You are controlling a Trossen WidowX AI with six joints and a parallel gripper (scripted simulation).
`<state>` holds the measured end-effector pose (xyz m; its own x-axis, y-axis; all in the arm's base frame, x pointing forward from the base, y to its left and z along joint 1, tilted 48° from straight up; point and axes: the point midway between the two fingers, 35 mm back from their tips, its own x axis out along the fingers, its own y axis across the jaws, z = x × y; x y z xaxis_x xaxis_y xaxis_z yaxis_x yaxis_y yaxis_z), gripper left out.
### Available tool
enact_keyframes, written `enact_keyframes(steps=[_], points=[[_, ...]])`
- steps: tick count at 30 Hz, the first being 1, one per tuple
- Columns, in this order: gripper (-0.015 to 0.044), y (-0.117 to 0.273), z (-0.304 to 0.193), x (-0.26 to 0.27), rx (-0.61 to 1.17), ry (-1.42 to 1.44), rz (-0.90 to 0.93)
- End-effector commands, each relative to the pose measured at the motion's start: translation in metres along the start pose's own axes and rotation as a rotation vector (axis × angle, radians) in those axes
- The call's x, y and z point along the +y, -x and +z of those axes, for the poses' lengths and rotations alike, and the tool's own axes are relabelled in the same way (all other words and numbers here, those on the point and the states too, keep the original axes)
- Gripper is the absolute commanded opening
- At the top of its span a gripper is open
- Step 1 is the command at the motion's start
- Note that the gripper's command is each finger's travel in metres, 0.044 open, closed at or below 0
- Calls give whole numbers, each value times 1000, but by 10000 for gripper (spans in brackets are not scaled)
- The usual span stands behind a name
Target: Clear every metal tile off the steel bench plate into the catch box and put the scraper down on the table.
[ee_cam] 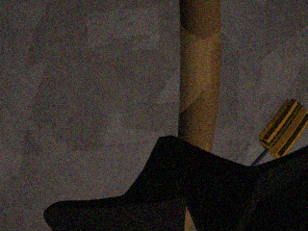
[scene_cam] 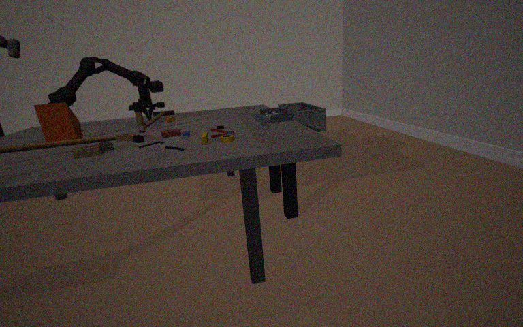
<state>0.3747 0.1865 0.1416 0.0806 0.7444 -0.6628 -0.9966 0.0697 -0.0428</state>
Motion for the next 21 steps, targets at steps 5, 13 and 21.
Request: enact_keyframes(steps=[5,13,21], points=[[0,-3,-1,-9,-2,4,4],[0,-3,-2,-17,-2,4,4],[0,-3,-2,-25,-2,5,3]])
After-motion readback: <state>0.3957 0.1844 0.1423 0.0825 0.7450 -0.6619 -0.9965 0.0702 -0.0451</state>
